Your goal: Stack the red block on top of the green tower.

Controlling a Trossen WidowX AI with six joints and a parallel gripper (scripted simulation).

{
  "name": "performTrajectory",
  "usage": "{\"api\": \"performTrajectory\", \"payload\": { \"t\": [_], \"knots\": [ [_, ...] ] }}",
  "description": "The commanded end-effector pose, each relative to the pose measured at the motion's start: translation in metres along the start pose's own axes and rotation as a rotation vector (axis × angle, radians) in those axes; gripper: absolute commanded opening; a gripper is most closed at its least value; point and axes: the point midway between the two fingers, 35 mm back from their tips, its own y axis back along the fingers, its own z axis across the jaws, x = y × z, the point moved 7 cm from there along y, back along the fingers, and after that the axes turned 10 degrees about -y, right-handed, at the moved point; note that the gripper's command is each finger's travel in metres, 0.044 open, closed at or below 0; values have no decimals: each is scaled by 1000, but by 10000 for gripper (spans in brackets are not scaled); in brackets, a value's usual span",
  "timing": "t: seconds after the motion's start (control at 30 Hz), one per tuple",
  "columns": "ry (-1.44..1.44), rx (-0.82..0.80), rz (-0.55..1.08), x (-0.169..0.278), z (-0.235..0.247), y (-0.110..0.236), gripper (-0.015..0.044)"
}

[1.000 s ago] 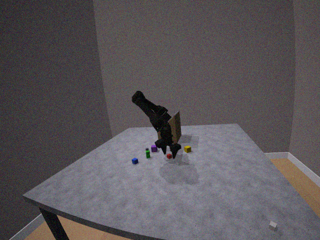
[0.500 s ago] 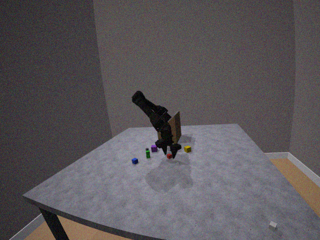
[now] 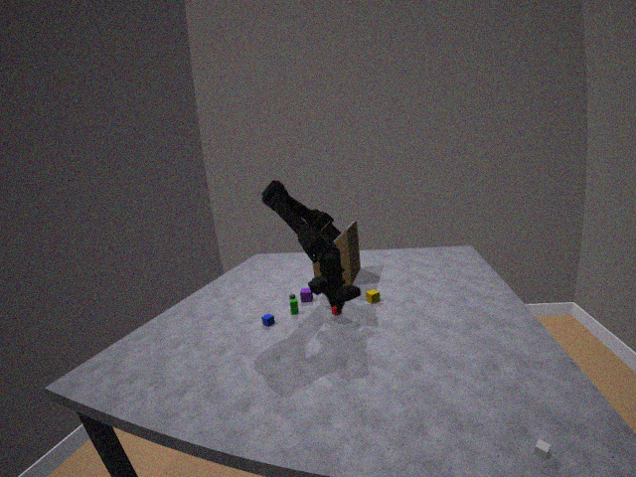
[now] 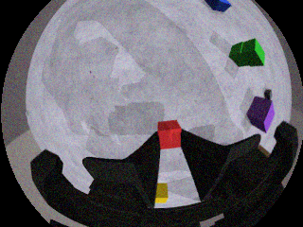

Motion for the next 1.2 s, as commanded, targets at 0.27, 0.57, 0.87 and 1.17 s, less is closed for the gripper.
{"api": "performTrajectory", "payload": {
  "t": [0.27,0.57,0.87,1.17],
  "knots": [
    [1,1,0,0,1,22,0],
    [4,1,1,0,1,68,0],
    [4,0,3,0,2,112,0],
    [4,0,3,0,3,116,0]
  ]
}}
